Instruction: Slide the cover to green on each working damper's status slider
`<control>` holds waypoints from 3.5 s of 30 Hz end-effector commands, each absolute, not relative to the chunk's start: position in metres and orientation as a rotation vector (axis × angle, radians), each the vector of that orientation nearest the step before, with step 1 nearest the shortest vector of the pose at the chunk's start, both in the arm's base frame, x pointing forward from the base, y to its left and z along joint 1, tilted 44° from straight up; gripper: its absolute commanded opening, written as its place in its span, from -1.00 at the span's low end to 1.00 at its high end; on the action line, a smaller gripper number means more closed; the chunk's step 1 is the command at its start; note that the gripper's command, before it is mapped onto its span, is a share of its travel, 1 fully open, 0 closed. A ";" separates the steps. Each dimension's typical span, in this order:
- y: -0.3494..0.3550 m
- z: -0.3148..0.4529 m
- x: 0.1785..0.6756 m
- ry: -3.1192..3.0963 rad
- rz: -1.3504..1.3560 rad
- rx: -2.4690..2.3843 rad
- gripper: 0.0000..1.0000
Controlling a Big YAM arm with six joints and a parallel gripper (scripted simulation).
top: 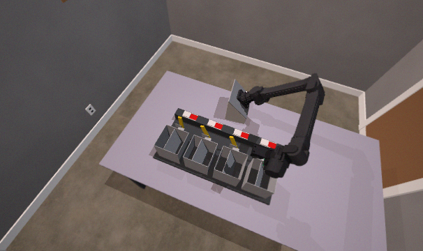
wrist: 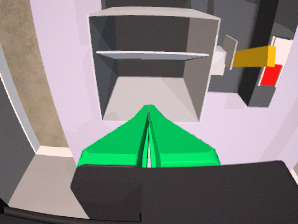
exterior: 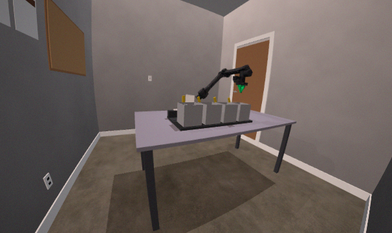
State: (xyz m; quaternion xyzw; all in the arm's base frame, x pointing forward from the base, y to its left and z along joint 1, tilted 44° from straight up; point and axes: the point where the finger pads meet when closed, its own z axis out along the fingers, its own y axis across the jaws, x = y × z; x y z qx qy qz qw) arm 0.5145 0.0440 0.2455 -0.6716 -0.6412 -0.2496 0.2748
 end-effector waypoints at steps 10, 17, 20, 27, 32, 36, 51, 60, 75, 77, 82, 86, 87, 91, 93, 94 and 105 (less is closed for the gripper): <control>-0.040 0.170 0.524 -1.697 -0.661 -1.841 -1.00; -0.081 0.130 0.517 -1.696 -0.659 -1.841 -1.00; -0.106 0.105 0.510 -1.696 -0.661 -1.838 -1.00; -0.146 0.062 0.491 -1.690 -0.666 -1.828 -1.00; -0.136 0.078 0.500 -1.752 -0.677 -1.798 -1.00; -0.136 0.079 0.500 -1.752 -0.678 -1.798 -1.00; -0.128 0.055 0.494 -1.713 -0.657 -1.798 -1.00; -0.127 0.053 0.494 -1.701 -0.652 -1.805 -1.00; -0.141 0.066 0.423 -1.719 -0.683 -1.833 -1.00; -0.140 0.067 0.401 -1.719 -0.681 -1.833 -1.00; -0.135 0.073 0.337 -1.702 -0.670 -1.826 -1.00; -0.133 0.075 0.311 -1.698 -0.667 -1.823 -1.00; -0.131 0.075 0.292 -1.697 -0.667 -1.822 -1.00; -0.128 0.078 0.246 -1.697 -0.665 -1.820 -1.00; -0.128 0.078 0.242 -1.697 -0.665 -1.820 -1.00; -0.128 0.077 0.242 -1.694 -0.665 -1.818 -1.00; -0.120 0.071 0.250 -1.737 -0.665 -1.800 -1.00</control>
